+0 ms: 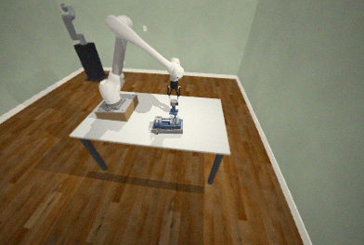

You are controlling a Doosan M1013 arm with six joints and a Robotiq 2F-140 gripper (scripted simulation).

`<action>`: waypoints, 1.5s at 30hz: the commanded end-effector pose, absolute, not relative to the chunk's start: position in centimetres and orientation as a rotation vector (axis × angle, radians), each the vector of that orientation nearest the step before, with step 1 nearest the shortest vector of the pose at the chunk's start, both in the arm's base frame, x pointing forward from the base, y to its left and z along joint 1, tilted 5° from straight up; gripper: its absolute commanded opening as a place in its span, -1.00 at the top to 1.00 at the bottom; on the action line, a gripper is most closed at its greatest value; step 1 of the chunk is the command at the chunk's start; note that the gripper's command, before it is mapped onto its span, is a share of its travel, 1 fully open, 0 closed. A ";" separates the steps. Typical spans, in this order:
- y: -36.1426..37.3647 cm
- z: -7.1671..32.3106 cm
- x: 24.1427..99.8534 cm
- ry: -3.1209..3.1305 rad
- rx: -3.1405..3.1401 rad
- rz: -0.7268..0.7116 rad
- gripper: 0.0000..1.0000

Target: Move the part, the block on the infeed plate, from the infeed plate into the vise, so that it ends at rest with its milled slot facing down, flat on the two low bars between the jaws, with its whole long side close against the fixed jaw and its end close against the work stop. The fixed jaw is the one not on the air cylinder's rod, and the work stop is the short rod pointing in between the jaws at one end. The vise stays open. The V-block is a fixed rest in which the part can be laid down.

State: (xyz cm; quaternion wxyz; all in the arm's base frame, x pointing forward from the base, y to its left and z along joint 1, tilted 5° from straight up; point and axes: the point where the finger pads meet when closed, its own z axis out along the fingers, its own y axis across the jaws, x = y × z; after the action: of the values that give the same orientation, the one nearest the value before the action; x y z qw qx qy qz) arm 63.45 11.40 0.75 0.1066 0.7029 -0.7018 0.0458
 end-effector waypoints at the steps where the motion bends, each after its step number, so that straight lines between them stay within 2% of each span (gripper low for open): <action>1: 11.2 0.9 63.4 -2.086 2.096 0.093 -0.02; 45: 10.2 0.9 63.4 -2.290 2.263 -0.350 -0.02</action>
State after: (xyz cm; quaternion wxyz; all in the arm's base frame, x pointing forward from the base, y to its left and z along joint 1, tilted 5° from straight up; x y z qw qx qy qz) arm 63.57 10.36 0.83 -0.0373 0.6977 -0.7088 -0.0966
